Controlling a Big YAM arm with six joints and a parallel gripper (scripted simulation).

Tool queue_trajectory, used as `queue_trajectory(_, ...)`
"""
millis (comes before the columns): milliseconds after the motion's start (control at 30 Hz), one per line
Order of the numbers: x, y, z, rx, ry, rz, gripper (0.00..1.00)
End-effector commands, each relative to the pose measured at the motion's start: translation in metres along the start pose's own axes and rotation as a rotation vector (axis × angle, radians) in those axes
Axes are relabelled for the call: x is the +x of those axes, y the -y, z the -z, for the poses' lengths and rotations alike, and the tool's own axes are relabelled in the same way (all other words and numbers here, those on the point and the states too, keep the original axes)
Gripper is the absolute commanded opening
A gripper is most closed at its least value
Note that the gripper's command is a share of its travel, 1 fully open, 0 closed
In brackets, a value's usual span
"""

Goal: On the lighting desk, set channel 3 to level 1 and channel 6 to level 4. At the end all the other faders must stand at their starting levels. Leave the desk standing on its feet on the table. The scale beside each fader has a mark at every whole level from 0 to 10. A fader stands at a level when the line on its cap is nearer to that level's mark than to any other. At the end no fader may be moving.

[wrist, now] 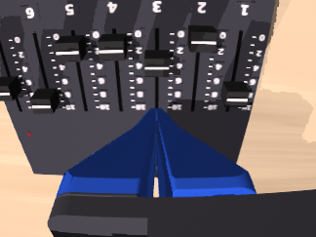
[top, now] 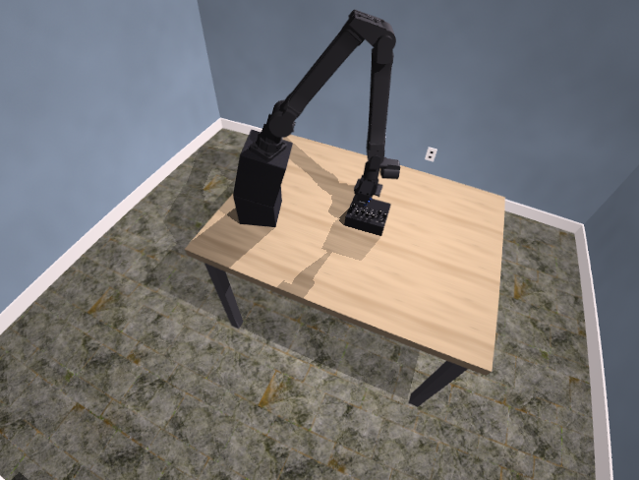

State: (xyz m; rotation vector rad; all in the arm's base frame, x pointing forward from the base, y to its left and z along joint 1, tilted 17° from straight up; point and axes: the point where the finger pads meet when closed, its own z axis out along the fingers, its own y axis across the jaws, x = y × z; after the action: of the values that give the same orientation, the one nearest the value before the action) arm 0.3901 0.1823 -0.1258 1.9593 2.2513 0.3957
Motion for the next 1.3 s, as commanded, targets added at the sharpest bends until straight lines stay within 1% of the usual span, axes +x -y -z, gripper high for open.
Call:
queue_trajectory(0,0.0012,0.0028,-0.0044,0.002,0.002,-0.004,0.00)
queue_trajectory(367,-0.0030,0.0036,-0.0045,0.004,0.004,-0.005,0.00)
queue_trajectory(1267,-0.0027,0.0023,-0.0044,0.002,0.004,-0.005,0.00)
